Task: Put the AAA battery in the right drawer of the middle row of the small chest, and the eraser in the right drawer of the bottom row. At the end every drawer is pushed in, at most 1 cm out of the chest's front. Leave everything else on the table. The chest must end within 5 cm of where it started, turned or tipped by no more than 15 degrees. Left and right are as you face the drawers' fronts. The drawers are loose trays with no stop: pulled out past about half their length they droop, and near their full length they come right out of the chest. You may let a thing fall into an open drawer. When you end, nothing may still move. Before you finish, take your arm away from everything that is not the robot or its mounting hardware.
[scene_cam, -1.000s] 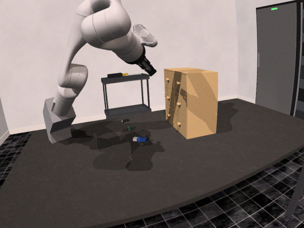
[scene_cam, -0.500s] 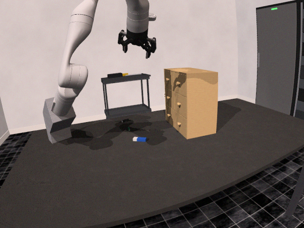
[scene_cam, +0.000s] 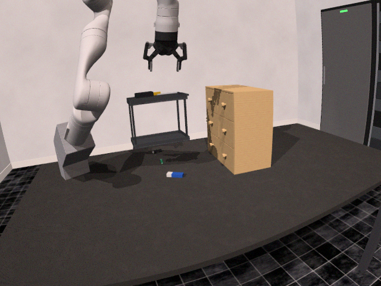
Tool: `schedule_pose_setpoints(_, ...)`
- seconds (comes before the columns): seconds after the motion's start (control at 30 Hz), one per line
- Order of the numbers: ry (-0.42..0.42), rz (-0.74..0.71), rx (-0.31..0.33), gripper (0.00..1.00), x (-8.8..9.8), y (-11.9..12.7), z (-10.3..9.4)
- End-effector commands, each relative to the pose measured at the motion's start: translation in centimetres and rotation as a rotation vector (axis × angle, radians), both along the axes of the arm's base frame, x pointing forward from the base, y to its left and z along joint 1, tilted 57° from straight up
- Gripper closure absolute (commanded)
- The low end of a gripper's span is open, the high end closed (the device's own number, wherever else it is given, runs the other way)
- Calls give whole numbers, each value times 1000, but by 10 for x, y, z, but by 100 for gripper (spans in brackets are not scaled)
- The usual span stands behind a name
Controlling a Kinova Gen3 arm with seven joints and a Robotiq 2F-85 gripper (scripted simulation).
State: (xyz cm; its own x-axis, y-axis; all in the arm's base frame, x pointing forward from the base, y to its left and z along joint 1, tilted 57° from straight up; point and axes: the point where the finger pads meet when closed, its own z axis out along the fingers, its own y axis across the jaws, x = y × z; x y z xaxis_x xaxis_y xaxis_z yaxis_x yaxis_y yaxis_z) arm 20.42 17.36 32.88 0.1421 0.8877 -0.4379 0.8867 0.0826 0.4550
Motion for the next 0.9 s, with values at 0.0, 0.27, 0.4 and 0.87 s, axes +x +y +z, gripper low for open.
schedule_pose_setpoints(0.0,-1,29,-163,0,1,9,-13)
schedule_pose_setpoints(0.27,15,46,-306,0,4,15,-30)
schedule_pose_setpoints(0.4,23,53,-363,0,6,18,-37)
schedule_pose_setpoints(0.87,30,58,-403,0,7,19,-43)
